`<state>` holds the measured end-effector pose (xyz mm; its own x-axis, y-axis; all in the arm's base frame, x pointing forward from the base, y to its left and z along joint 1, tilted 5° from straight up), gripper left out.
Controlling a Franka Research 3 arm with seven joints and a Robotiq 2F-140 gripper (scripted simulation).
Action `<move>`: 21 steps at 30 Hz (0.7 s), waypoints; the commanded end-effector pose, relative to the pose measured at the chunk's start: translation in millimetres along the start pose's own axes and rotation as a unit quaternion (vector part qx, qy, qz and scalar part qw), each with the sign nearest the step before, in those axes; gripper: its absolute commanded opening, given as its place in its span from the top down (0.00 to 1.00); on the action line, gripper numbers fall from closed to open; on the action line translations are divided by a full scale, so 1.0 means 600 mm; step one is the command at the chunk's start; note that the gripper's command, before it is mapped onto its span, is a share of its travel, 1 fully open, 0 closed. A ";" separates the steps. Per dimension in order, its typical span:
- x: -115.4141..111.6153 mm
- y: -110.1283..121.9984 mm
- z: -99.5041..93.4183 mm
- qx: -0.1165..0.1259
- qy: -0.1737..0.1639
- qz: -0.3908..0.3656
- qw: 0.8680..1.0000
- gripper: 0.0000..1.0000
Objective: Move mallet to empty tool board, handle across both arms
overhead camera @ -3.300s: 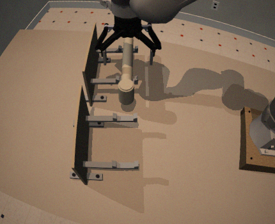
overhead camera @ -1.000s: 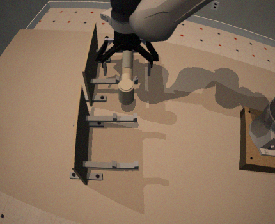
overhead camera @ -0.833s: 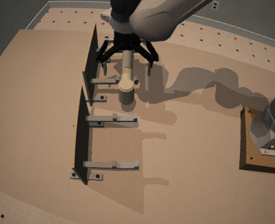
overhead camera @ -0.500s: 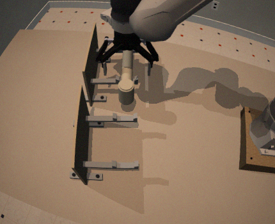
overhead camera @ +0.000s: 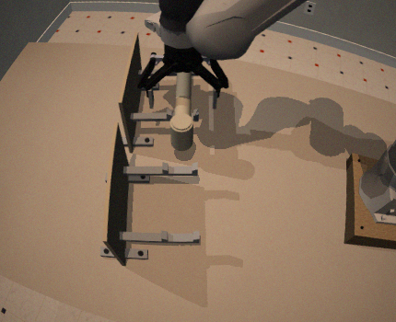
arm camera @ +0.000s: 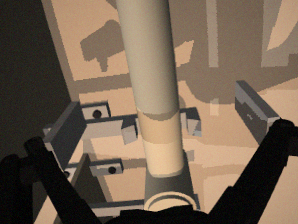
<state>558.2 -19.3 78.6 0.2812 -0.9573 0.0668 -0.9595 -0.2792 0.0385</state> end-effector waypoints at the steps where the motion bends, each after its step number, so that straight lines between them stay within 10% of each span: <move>1: 0.003 0.001 0.002 0.000 0.001 0.002 1.000 0.00; 4: 0.003 0.001 0.002 0.000 0.001 0.002 1.000 0.00; 5: 0.003 0.001 0.002 0.000 0.001 0.002 1.000 1.00; 21: 0.003 0.001 0.002 0.000 0.001 0.002 1.000 1.00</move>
<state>558.3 -19.4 78.6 0.2811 -0.9573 0.0670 -0.9595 -0.2791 0.0380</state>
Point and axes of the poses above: the point where the finger pads meet when closed, its own z axis out along the fingers, its own y axis across the jaws, x = y × z, the point moved 3 cm from there along -z, back along the fingers, and after that the axes turned 4 degrees about z, right-handed, at the moved point
